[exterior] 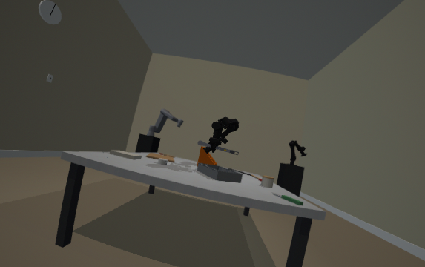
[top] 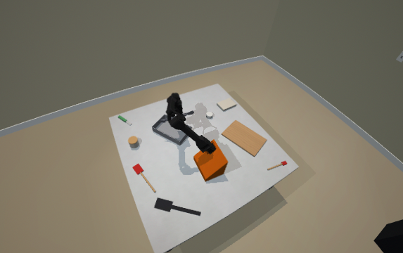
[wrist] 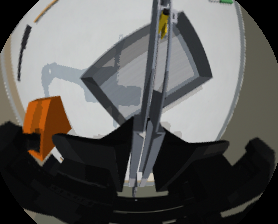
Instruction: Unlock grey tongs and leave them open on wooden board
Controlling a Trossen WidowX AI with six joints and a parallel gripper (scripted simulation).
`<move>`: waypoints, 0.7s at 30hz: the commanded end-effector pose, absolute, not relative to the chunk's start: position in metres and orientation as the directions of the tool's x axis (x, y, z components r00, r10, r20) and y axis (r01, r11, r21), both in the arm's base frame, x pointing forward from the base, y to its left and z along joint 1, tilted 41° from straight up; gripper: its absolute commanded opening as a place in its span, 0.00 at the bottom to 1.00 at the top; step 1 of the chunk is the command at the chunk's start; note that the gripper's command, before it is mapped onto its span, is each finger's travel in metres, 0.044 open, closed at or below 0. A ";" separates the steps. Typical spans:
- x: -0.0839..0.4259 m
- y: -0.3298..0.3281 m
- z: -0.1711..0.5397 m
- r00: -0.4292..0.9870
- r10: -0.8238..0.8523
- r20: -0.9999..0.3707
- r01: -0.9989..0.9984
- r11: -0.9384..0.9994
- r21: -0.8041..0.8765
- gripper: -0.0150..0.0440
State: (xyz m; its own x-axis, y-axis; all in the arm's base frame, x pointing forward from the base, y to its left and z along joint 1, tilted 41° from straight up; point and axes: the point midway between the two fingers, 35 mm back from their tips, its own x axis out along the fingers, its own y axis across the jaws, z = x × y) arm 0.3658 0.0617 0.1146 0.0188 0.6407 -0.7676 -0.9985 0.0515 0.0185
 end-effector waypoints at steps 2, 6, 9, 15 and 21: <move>0.372 0.051 0.109 0.027 0.635 -0.772 -0.973 0.196 0.126 0.00; 0.374 0.043 0.103 0.028 0.632 -0.774 -0.922 0.315 0.224 0.00; 0.376 0.037 0.098 0.028 0.631 -0.776 -0.868 0.400 0.294 0.00; 0.379 0.025 0.089 0.029 0.627 -0.778 -0.722 0.552 0.418 0.00; 0.382 0.012 0.079 0.030 0.623 -0.782 -0.534 0.671 0.514 0.00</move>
